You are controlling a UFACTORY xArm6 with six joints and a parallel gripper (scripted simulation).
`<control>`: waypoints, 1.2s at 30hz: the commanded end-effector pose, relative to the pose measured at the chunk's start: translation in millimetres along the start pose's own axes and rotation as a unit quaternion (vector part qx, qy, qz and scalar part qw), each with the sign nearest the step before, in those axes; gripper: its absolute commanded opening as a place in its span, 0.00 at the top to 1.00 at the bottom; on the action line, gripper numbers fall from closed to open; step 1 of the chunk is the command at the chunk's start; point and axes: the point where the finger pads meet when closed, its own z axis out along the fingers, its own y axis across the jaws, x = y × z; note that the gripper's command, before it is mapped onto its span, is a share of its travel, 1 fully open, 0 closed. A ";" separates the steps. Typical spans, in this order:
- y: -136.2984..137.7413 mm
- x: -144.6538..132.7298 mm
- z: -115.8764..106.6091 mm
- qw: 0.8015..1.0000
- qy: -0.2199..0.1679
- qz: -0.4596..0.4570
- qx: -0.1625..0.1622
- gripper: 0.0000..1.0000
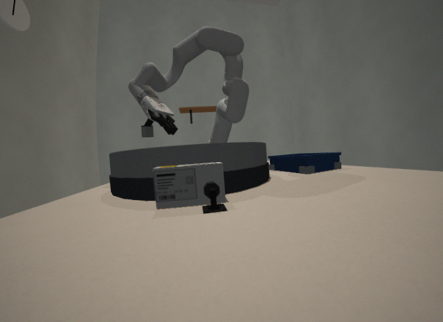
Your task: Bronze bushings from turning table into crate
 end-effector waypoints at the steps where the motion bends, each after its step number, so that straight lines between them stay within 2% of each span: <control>1: -0.8 -0.3 -1.0 1.000 0.001 -0.001 0.001 0.89; 5: -0.6 0.7 -0.6 1.000 0.001 0.008 0.008 0.89; 11: 2.0 10.6 3.8 0.991 0.000 0.099 0.084 0.89; 17: 4.2 18.7 8.8 0.972 0.000 0.181 0.153 0.89; 19: 4.2 18.7 8.8 0.972 0.000 0.181 0.153 0.89; 21: 5.5 23.4 11.5 0.955 0.000 0.226 0.191 0.89; 26: 7.4 29.4 14.9 0.929 0.000 0.282 0.239 0.89; 36: 8.0 30.6 15.4 0.924 -0.001 0.293 0.247 0.89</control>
